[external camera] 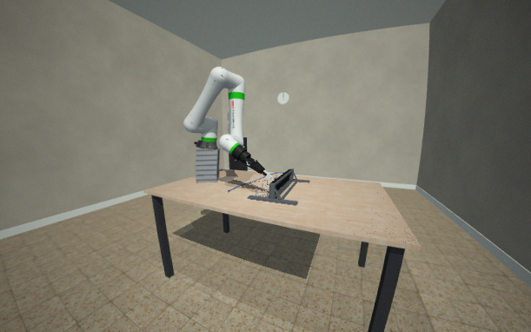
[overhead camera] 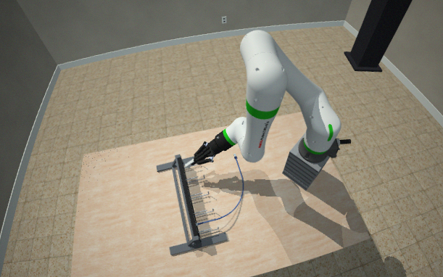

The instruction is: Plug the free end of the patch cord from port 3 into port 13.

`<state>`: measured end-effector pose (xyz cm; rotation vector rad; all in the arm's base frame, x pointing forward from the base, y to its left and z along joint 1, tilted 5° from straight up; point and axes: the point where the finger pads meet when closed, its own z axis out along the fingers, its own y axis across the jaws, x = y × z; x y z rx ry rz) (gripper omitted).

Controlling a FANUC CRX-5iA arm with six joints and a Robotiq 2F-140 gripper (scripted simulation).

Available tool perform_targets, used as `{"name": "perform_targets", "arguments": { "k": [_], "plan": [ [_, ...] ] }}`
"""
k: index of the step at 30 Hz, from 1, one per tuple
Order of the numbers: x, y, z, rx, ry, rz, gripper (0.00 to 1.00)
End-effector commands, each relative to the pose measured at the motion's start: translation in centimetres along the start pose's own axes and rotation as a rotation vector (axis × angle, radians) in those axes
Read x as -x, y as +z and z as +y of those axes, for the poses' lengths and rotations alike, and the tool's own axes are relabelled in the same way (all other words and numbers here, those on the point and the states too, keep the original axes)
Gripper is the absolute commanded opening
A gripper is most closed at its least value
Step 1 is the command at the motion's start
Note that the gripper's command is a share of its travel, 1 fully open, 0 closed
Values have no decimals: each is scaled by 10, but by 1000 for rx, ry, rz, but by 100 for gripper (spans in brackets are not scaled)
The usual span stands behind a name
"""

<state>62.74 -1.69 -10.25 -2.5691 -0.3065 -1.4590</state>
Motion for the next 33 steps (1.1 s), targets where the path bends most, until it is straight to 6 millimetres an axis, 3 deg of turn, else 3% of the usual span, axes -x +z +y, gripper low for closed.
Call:
{"name": "perform_targets", "arguments": {
  "k": [1,24,31,33],
  "plan": [
    [0,0,0,0,0,0,0],
    [0,0,0,0,0,0,0],
    [0,-14,0,0,0,0,0],
    [0,-26,0,0,0,0,0]
  ]
}}
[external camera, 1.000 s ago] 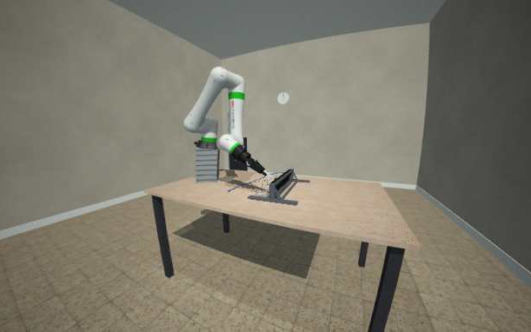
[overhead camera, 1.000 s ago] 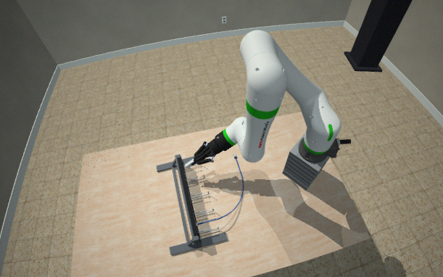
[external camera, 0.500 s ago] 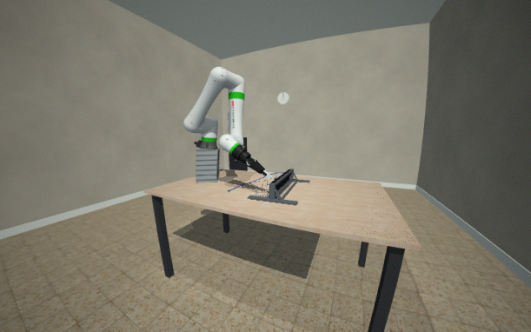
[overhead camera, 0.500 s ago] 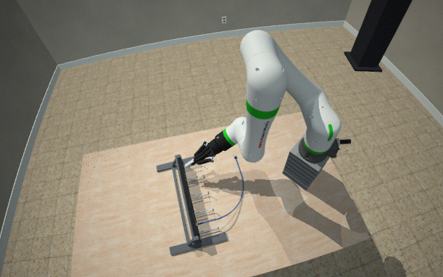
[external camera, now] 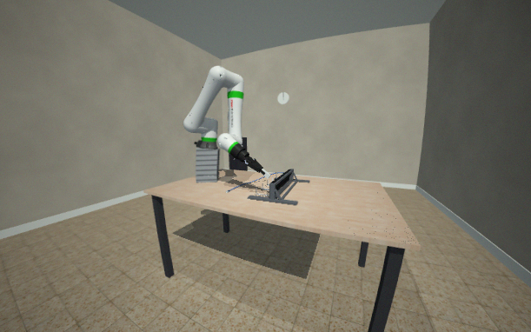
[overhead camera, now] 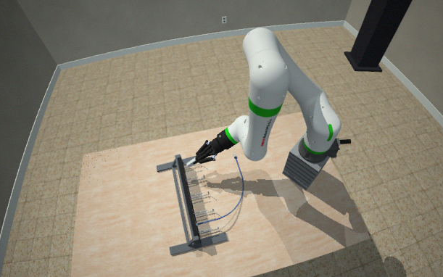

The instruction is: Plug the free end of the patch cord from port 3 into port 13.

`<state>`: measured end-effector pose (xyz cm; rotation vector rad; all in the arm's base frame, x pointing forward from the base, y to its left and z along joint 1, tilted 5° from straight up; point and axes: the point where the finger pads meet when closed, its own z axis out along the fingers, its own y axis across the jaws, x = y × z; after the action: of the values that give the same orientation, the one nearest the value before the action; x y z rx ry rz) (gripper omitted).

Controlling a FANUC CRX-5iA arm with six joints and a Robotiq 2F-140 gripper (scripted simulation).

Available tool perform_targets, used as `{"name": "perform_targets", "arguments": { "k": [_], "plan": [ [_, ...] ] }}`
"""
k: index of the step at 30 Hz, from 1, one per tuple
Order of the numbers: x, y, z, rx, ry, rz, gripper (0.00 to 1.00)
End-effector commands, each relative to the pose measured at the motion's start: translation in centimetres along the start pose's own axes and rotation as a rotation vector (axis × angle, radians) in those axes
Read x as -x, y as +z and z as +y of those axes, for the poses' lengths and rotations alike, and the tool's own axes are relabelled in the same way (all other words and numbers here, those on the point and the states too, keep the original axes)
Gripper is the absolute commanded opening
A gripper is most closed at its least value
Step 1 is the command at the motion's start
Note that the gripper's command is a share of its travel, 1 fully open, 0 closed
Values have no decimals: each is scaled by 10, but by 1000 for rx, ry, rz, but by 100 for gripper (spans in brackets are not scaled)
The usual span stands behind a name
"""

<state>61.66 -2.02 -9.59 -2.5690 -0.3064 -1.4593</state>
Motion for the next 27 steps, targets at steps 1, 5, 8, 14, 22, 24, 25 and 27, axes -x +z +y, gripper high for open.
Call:
{"name": "perform_targets", "arguments": {
  "k": [1,5,8,14,22,24,25,27],
  "plan": [
    [0,-20,0,0,0,0,0],
    [0,-54,0,0,0,0,0],
    [0,-78,0,0,0,0,0],
    [0,-110,0,0,0,0,0],
    [0,-127,0,0,0,0,0],
    [0,-127,0,0,0,0,0],
    [0,-127,0,0,0,0,0],
    [1,-126,1,3,6,-5,0]
  ]
}}
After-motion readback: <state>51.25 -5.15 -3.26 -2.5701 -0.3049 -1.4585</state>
